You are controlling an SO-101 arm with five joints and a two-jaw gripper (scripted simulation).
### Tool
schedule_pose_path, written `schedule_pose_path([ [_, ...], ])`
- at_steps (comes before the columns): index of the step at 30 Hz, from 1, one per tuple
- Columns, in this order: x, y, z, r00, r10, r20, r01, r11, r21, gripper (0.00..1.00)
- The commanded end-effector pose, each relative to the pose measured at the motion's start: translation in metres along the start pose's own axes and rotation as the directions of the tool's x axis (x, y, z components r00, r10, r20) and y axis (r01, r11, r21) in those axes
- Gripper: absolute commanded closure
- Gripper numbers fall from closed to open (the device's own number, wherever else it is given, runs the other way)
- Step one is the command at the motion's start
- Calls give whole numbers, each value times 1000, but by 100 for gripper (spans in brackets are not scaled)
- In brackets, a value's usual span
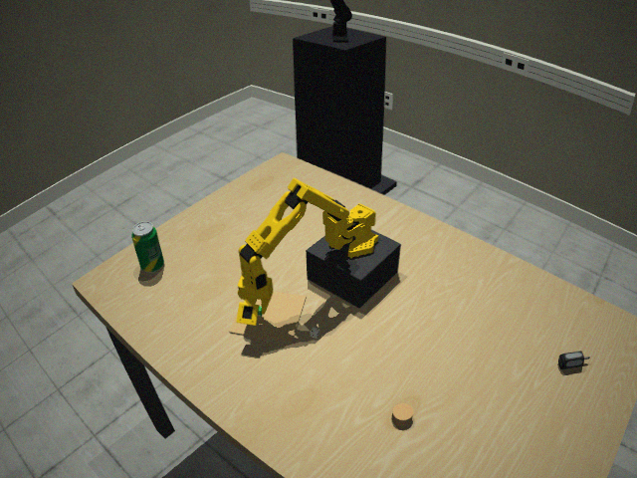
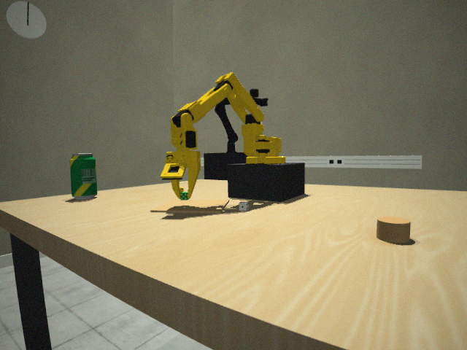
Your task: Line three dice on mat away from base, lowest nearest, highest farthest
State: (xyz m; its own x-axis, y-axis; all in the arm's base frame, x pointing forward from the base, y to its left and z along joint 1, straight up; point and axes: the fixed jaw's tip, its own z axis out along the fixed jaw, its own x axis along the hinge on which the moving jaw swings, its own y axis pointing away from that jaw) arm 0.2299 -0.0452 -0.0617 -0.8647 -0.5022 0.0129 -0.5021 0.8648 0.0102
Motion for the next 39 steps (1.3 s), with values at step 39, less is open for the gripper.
schedule_pose_path([
  [39, 0, -2, 14, 1000, 12, 2, -12, 1000, 0, 100],
])
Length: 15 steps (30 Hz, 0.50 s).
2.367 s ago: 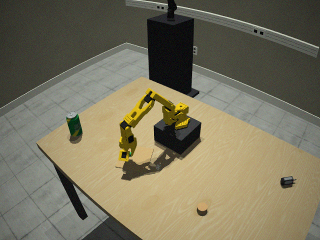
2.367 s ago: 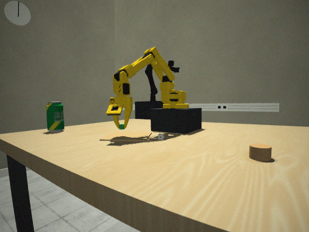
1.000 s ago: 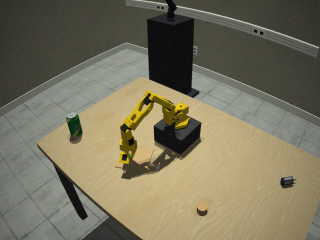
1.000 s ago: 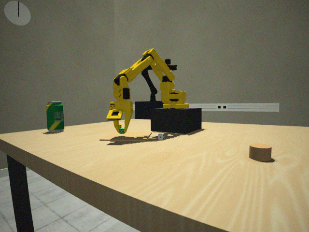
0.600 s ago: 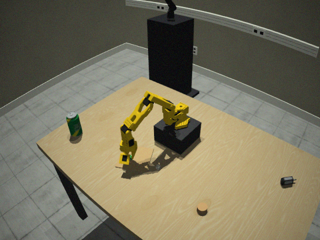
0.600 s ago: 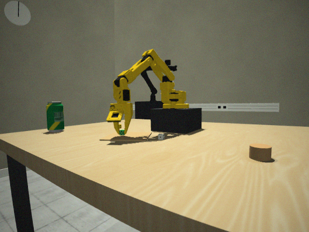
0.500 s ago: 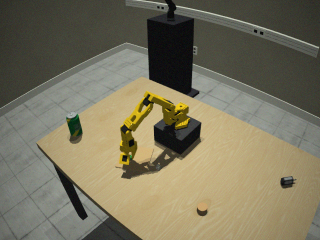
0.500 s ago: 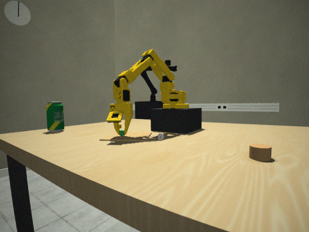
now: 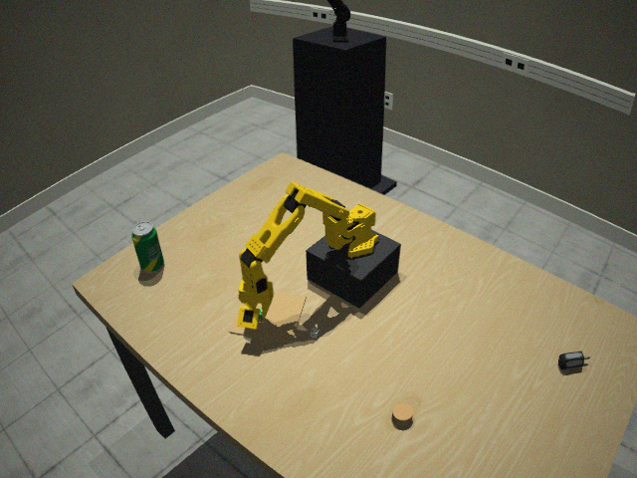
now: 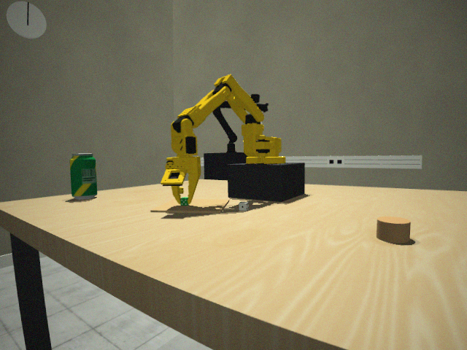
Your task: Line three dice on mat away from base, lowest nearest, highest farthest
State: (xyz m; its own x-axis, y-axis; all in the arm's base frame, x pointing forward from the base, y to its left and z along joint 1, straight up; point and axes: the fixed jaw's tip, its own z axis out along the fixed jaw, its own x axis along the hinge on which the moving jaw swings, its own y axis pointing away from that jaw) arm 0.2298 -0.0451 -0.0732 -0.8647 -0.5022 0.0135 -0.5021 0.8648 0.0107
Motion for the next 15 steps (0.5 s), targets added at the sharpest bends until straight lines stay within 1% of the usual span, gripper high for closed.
schedule_pose_path([
  [1, 0, -2, 2, 1000, 12, 3, -12, 1000, 1, 100],
  [7, 0, -2, 2, 1000, 12, 3, -12, 1000, 1, 99],
  [15, 0, -2, 2, 1000, 12, 3, -12, 1000, 1, 93],
])
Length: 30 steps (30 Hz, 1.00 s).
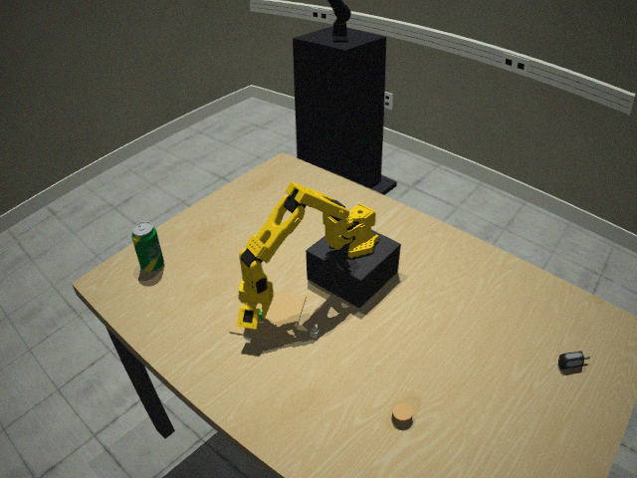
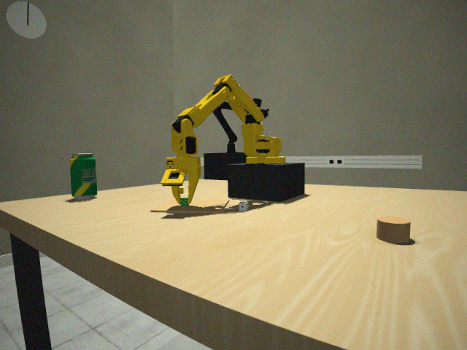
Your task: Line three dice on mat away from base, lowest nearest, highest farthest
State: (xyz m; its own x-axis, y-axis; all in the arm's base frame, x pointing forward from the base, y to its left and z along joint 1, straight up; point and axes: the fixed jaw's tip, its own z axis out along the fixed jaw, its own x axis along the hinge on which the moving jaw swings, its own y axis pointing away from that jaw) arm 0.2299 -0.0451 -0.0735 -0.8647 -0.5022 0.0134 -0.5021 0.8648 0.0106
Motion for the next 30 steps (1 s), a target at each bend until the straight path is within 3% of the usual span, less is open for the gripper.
schedule_pose_path([
  [1, 0, -2, 2, 1000, 12, 3, -12, 1000, 1, 92],
  [12, 0, -2, 2, 1000, 12, 3, -12, 1000, 1, 90],
  [30, 0, -2, 2, 1000, 12, 3, -12, 1000, 1, 75],
])
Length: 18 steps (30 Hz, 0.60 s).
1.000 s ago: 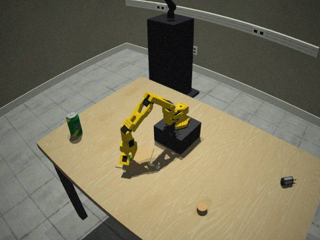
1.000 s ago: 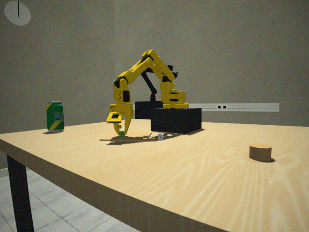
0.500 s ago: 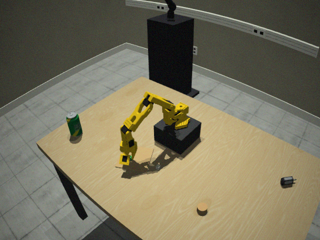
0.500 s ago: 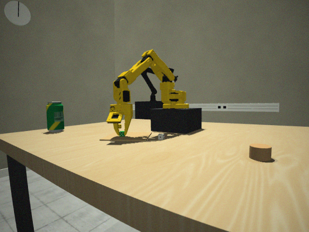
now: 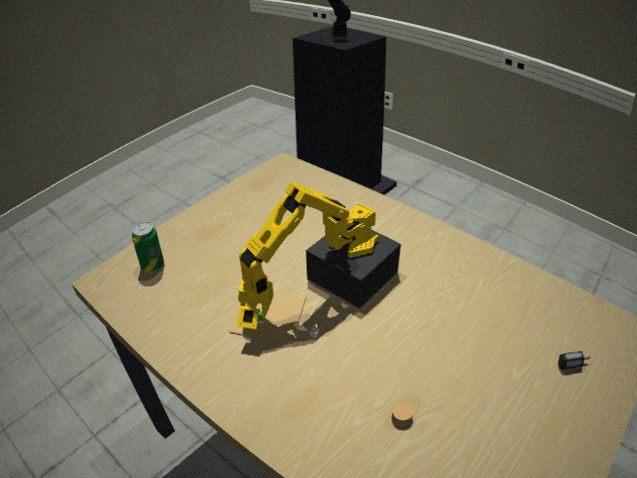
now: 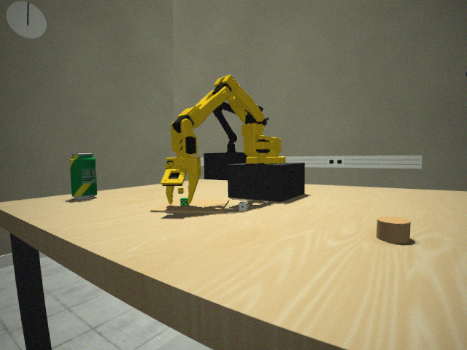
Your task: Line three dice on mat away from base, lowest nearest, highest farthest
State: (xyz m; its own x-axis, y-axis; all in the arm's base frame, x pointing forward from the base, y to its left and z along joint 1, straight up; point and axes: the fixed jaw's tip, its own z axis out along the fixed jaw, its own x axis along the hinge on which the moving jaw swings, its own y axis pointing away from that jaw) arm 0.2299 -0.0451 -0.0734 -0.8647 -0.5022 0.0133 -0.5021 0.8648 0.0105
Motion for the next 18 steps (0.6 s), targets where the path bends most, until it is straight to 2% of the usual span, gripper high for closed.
schedule_pose_path([
  [1, 0, -2, 2, 1000, 12, 3, -12, 1000, 1, 74],
  [12, 0, -2, 2, 1000, 12, 3, -12, 1000, 1, 73],
  [18, -1, -2, -8, 1000, 12, 3, -12, 1000, 1, 73],
])
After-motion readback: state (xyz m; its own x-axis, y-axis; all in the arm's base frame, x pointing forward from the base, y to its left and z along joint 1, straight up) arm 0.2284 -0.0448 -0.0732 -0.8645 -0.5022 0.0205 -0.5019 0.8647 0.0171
